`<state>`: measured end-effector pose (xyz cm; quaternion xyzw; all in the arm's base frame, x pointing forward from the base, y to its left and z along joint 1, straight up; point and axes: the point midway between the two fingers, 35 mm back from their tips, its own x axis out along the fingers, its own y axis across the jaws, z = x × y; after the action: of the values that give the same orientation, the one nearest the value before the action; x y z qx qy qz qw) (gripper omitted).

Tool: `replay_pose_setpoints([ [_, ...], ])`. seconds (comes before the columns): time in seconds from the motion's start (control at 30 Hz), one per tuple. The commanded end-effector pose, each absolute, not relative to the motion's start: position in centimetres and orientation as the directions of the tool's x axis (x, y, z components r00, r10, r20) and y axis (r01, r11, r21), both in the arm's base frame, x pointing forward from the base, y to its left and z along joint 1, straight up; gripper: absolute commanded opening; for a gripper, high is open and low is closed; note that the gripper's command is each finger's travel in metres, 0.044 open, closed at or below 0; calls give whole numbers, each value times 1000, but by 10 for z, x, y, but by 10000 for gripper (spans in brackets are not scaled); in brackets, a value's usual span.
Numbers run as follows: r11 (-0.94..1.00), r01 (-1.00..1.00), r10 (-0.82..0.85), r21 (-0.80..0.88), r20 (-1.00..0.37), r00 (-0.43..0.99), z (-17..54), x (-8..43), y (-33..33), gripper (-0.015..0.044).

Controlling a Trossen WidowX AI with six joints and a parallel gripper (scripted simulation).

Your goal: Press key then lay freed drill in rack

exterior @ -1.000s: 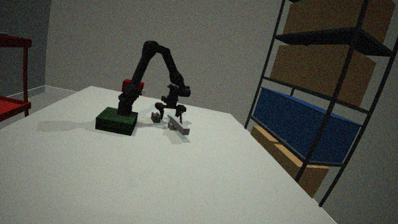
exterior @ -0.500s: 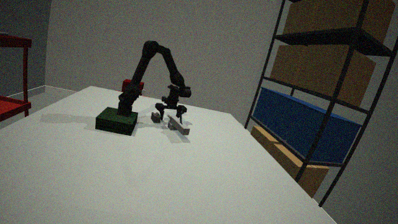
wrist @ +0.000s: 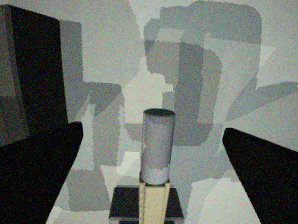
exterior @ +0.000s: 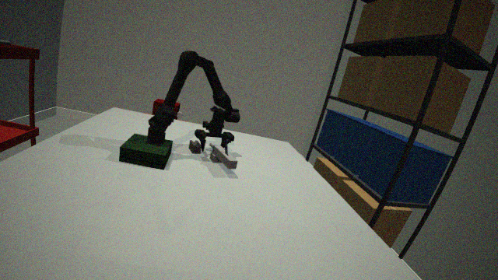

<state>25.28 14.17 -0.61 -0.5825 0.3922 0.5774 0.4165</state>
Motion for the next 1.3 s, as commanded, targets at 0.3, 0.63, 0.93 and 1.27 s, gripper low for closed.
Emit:
replay_pose_setpoints([
  [0.3,-345,-938,24,-33,-999,26,-6,253,141,230],
  [0.63,-345,-938,24,-33,-999,26,-6,253,141,26],
  [0.93,-346,-938,21,-28,-1000,23,-4,251,140,0],
  [1.27,-346,-938,21,-28,-1000,22,-4,250,146,0],
])
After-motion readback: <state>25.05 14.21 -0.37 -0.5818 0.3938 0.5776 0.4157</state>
